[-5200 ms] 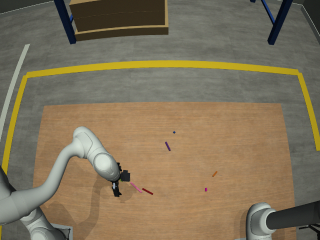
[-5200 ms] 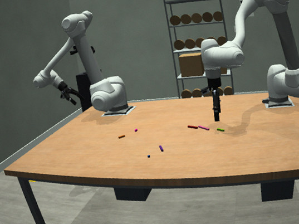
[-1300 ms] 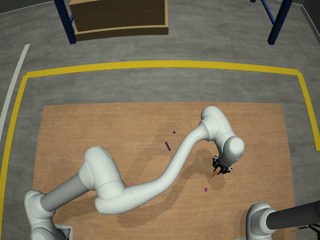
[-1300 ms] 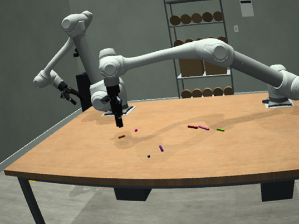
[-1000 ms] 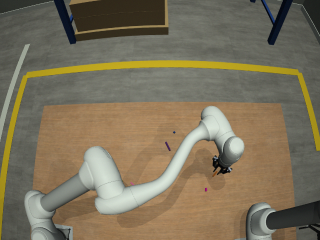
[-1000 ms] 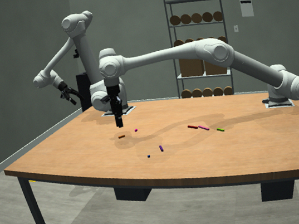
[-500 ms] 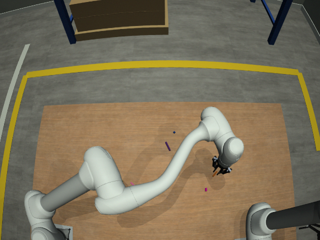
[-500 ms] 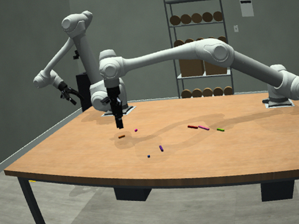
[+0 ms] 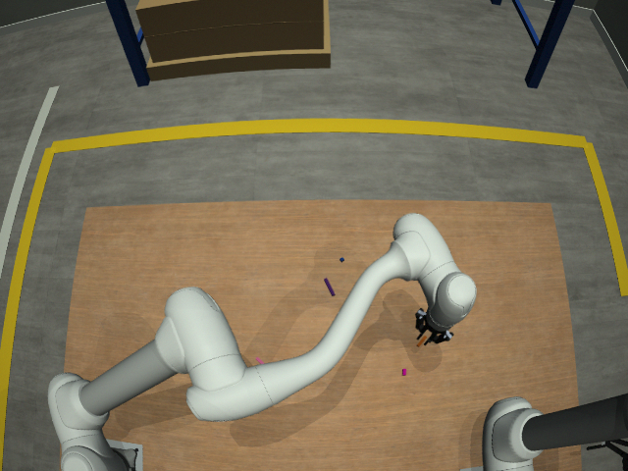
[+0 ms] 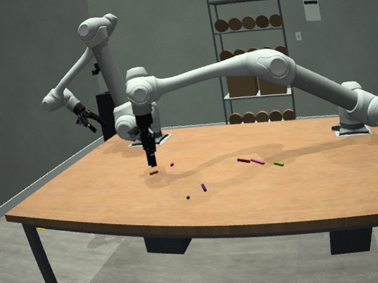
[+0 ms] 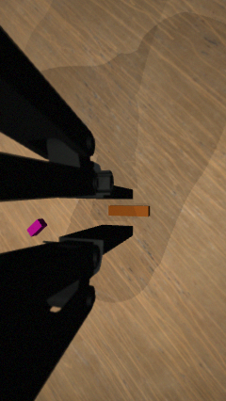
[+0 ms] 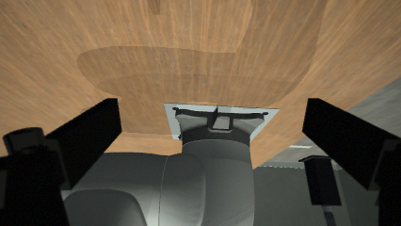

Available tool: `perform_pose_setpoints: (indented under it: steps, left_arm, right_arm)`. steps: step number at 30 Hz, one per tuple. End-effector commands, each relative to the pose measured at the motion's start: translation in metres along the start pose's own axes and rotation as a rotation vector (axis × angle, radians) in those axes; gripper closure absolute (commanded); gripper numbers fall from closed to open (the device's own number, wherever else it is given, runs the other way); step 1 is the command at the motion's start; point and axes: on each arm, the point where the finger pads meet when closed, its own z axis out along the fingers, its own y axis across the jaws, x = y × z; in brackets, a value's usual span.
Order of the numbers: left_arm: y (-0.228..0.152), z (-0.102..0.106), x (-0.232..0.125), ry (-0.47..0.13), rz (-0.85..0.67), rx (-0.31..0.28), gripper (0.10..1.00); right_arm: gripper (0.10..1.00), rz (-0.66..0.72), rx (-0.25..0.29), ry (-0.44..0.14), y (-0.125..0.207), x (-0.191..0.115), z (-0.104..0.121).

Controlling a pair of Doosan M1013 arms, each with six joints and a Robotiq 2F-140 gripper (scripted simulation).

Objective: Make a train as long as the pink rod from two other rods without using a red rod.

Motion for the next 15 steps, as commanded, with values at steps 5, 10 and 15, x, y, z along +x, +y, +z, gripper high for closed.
perform_pose_setpoints:
  steps: [5,10,15]
  left_arm:
    - [0.0,0.005,0.001,0.003,0.0,0.0,0.867]
    - [0.0,0.012,0.001,0.003,0.0,0.0,0.867]
    - [0.0,0.017,0.001,0.003,0.0,0.0,0.867]
  right_arm:
    - [0.098,0.0,0.0,0.001,0.0,0.0,0.0]
    - [0.098,0.0,0.0,0.001,0.0,0.0,0.0]
    - [0.098,0.0,0.0,0.001,0.0,0.0,0.0]
